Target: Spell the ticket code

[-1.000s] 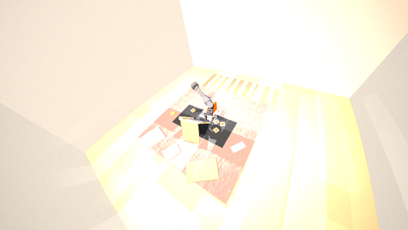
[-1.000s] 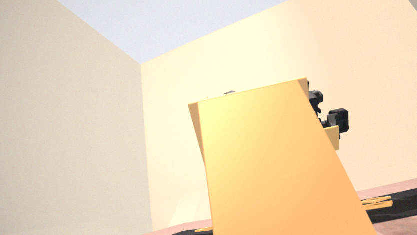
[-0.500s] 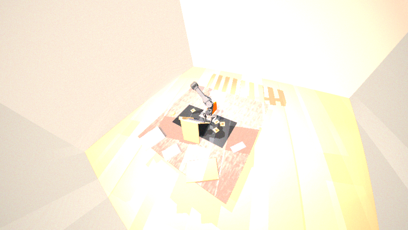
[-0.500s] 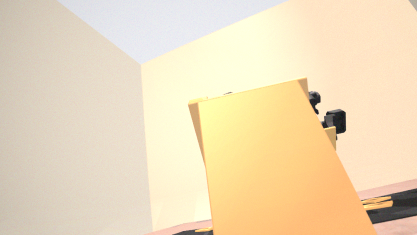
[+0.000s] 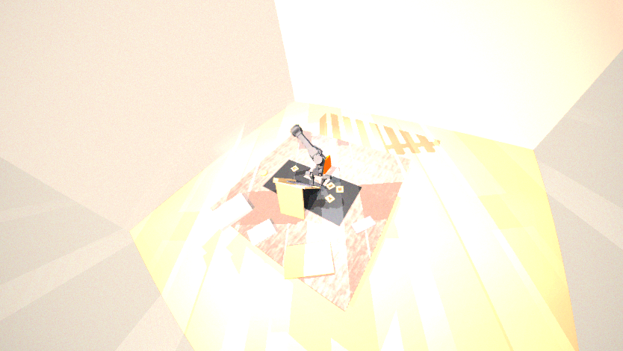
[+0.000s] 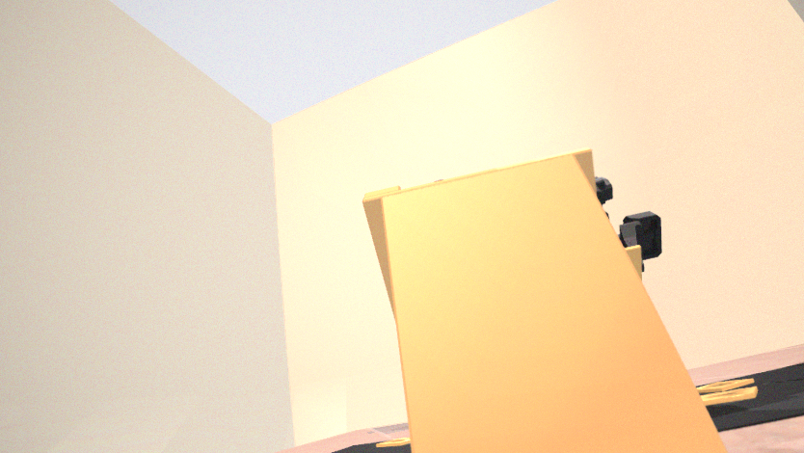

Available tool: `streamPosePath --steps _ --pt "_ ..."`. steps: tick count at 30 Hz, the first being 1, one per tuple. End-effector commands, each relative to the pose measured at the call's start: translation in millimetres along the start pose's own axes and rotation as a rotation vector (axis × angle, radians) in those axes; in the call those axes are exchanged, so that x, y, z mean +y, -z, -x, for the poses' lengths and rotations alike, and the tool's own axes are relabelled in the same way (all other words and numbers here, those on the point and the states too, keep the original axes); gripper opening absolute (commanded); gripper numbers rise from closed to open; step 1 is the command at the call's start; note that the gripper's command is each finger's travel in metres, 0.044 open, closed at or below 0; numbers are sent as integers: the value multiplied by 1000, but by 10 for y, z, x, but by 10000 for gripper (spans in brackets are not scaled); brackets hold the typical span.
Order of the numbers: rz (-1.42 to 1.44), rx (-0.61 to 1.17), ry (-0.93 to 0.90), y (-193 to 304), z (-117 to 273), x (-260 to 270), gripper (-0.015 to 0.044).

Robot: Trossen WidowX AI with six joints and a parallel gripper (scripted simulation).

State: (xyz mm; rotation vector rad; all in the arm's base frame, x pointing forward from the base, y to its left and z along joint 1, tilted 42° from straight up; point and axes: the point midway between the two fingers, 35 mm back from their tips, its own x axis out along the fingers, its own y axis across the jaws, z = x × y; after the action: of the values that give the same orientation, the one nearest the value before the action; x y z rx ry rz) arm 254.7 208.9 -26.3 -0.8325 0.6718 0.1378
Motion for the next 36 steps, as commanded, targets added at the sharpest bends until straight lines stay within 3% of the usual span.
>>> streamPosePath --steps 1,36 --pt "-4 -7 -5 -25 14 -29 0" --pt "-3 -7 -4 -21 10 -205 0"
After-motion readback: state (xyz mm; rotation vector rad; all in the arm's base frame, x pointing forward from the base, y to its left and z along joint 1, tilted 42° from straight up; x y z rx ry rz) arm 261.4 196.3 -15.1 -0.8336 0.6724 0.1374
